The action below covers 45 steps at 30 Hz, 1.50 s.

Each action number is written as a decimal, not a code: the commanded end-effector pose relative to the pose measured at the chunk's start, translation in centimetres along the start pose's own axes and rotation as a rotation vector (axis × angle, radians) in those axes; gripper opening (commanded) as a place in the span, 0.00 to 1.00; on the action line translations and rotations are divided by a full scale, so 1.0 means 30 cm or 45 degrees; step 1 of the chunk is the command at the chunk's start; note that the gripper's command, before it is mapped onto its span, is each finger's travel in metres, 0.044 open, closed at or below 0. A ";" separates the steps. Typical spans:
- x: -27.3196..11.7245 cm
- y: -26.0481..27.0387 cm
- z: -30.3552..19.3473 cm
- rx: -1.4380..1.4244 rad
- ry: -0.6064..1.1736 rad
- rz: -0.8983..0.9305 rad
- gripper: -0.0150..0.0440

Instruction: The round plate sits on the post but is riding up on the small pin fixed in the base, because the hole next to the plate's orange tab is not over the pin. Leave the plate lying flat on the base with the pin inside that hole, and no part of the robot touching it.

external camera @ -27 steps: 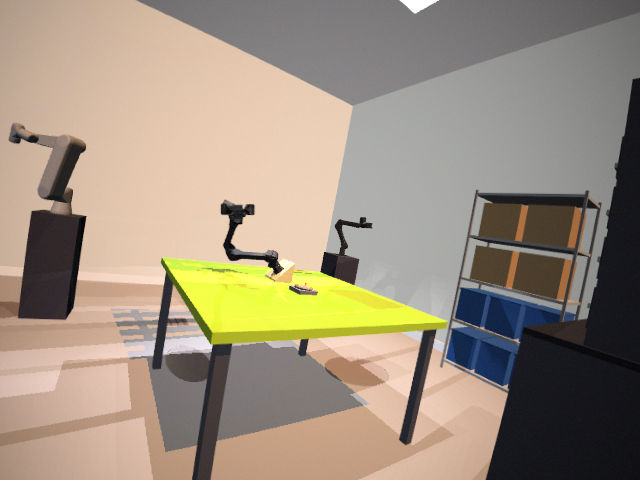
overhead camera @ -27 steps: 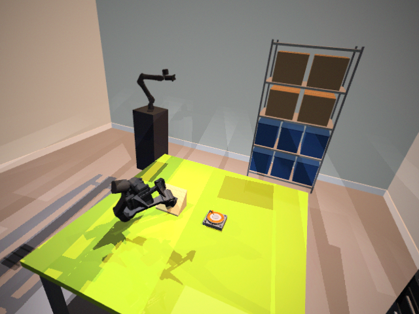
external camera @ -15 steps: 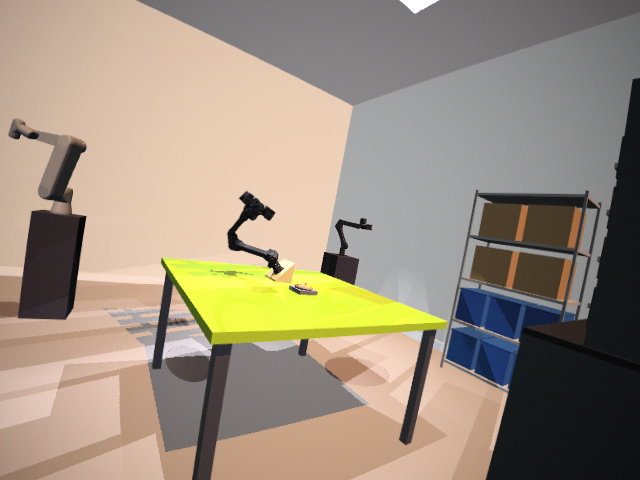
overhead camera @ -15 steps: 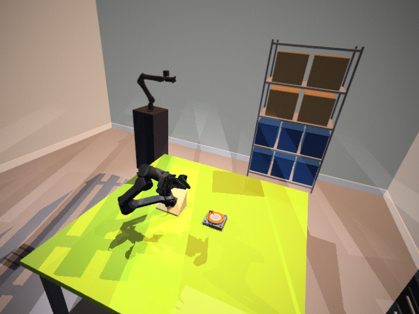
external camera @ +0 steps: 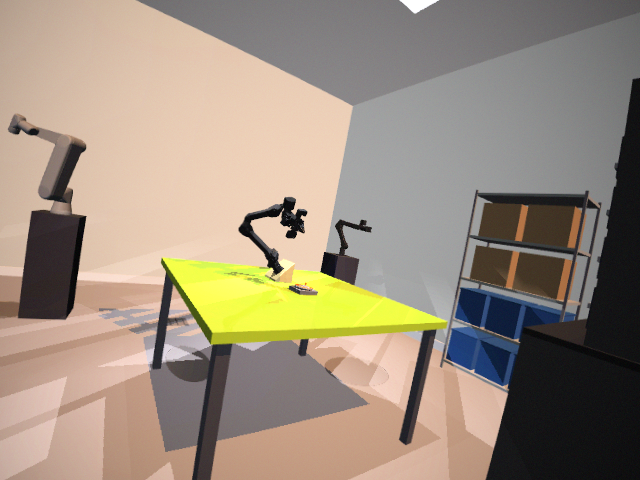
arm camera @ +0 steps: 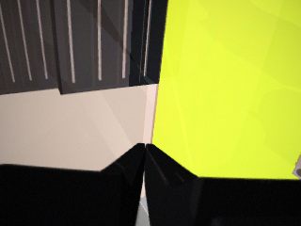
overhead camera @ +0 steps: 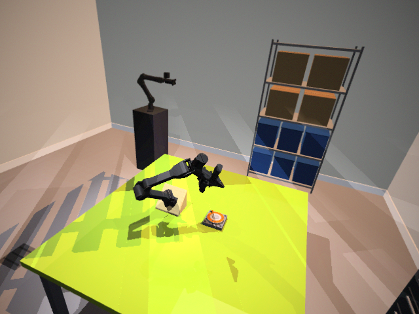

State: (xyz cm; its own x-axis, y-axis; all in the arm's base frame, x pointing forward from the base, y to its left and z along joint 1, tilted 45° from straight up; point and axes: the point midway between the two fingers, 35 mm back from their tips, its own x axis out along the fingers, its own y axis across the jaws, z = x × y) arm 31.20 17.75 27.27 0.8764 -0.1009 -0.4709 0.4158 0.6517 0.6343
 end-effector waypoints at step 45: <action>0.402 -0.907 -0.420 -1.655 0.856 -1.217 0.25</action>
State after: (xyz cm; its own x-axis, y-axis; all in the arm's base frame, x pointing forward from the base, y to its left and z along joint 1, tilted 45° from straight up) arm 27.48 8.48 -3.38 0.0721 -0.6901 -0.7201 -0.0575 0.7179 -0.6938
